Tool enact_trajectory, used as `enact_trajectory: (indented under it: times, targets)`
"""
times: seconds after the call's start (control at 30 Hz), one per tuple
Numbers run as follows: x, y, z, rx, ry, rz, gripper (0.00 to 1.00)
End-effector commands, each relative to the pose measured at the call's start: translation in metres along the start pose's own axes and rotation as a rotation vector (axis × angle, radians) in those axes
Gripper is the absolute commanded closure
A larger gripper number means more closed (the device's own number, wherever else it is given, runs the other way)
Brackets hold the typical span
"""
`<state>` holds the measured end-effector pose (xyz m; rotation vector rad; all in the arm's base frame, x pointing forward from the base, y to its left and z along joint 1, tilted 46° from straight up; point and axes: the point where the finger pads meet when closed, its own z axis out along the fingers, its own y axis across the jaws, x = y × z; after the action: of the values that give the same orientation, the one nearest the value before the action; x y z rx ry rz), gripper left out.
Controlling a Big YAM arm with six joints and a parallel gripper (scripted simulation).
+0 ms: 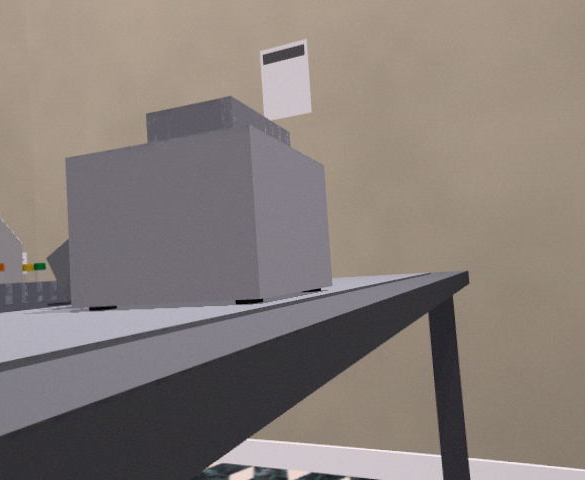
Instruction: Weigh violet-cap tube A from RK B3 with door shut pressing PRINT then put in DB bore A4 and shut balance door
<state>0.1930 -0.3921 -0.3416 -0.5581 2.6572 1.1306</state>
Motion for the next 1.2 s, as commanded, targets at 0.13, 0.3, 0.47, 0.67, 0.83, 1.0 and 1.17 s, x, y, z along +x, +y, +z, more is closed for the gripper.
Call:
enact_trajectory:
  times: [0.13,0.3,0.47,0.67,0.83,1.0,1.17]
  targets:
    - [-0.009,-0.023,-0.032,0.084,0.017,-0.022,0.94]
    - [-0.009,-0.023,-0.032,0.084,0.017,-0.022,0.94]
    - [-0.009,-0.023,-0.032,0.084,0.017,-0.022,0.94]
    - [-0.007,-0.006,-0.021,0.051,0.009,-0.011,0.94]
    - [-0.003,0.000,-0.022,0.051,0.004,-0.009,0.94]
    - [-0.003,0.005,-0.022,0.051,0.004,-0.012,0.94]
    - [-0.003,0.008,-0.022,0.051,0.003,-0.012,0.94]
